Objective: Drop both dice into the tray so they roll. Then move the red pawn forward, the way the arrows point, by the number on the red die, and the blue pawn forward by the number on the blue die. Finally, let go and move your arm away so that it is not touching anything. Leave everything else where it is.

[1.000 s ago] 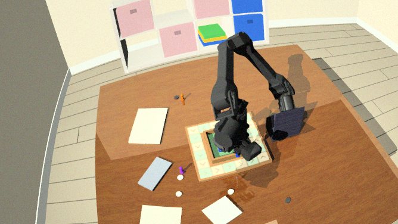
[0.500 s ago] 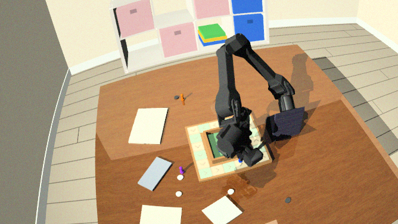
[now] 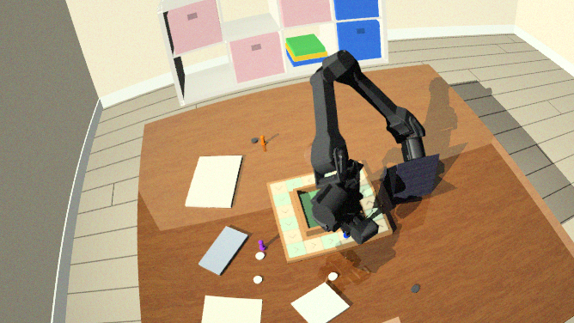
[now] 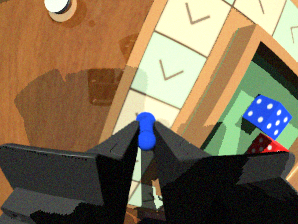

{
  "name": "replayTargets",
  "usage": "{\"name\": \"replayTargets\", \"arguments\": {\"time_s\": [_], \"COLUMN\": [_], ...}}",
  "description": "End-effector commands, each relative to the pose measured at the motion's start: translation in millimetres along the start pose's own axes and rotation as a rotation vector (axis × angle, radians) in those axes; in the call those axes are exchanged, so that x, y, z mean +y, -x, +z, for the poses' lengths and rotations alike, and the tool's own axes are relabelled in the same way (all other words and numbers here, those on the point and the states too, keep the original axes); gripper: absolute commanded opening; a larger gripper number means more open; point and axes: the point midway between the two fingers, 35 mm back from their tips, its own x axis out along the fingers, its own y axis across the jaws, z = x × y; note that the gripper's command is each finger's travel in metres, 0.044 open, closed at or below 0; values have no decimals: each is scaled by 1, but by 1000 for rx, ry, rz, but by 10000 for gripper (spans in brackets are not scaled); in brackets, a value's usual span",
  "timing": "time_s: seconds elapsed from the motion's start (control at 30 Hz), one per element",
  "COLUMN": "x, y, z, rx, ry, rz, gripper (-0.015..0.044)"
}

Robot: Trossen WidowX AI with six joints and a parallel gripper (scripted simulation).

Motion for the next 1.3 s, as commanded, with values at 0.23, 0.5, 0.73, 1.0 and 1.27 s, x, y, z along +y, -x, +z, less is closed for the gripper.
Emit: {"name": "replayTargets", "arguments": {"time_s": [0.23,0.5,0.73,1.0,1.27], "x": [0,1,-8,-60,-65], "y": [-1,49,62,118,124], "z": [0,0,-12,-92,-98], "rx": [1,10,10,15,7], "ry": [0,16,-25,-253,-270], "rz": [0,-6,-5,-9,-9], "gripper": [184,394,440,440,440]}}
